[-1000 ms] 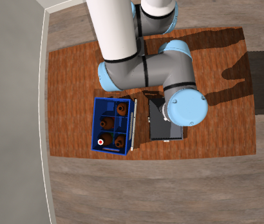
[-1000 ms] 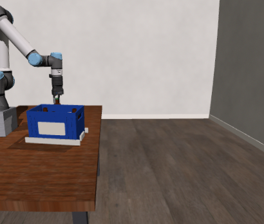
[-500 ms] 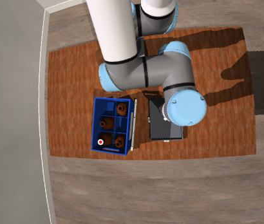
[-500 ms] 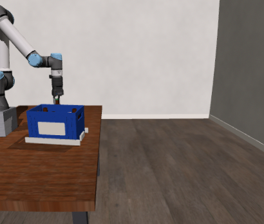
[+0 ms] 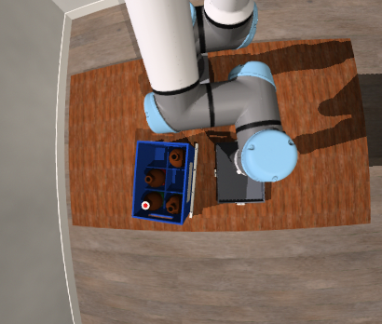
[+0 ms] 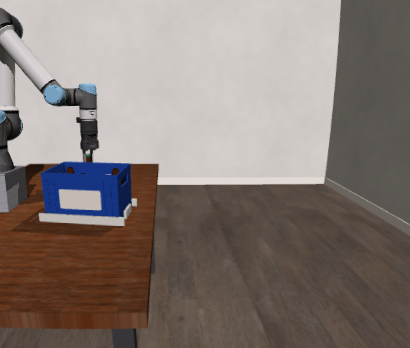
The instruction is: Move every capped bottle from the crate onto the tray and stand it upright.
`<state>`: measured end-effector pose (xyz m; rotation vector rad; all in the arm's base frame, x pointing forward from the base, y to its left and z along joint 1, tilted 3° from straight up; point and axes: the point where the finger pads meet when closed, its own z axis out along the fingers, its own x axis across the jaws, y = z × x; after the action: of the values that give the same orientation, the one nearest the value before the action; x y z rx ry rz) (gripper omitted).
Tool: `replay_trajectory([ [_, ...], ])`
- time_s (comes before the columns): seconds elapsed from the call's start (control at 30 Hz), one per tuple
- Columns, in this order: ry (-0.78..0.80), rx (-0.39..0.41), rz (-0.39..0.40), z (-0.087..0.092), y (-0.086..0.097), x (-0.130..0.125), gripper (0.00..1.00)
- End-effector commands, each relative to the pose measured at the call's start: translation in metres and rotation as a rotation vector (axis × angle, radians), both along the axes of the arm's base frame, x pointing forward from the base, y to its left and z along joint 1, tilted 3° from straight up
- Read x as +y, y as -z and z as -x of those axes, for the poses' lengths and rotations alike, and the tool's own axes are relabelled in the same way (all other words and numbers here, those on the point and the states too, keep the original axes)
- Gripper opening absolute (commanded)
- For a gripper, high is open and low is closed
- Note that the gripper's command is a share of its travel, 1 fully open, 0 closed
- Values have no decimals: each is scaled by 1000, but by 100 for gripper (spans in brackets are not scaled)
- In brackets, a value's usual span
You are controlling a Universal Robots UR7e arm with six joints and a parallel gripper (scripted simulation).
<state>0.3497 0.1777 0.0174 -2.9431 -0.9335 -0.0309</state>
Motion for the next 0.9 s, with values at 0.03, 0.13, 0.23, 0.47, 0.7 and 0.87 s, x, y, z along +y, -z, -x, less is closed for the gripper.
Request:
replay_trajectory([
  [0.03, 0, -1, 0, 0, 0, 0, 0],
  [0.13, 0, -1, 0, 0, 2, 0, 0],
  [0.23, 0, -2, 0, 0, 3, 0, 0],
  [0.47, 0, -2, 0, 0, 6, 0, 0],
  [0.7, 0, -1, 0, 0, 5, 0, 0],
  [0.87, 0, -2, 0, 0, 5, 0, 0],
])
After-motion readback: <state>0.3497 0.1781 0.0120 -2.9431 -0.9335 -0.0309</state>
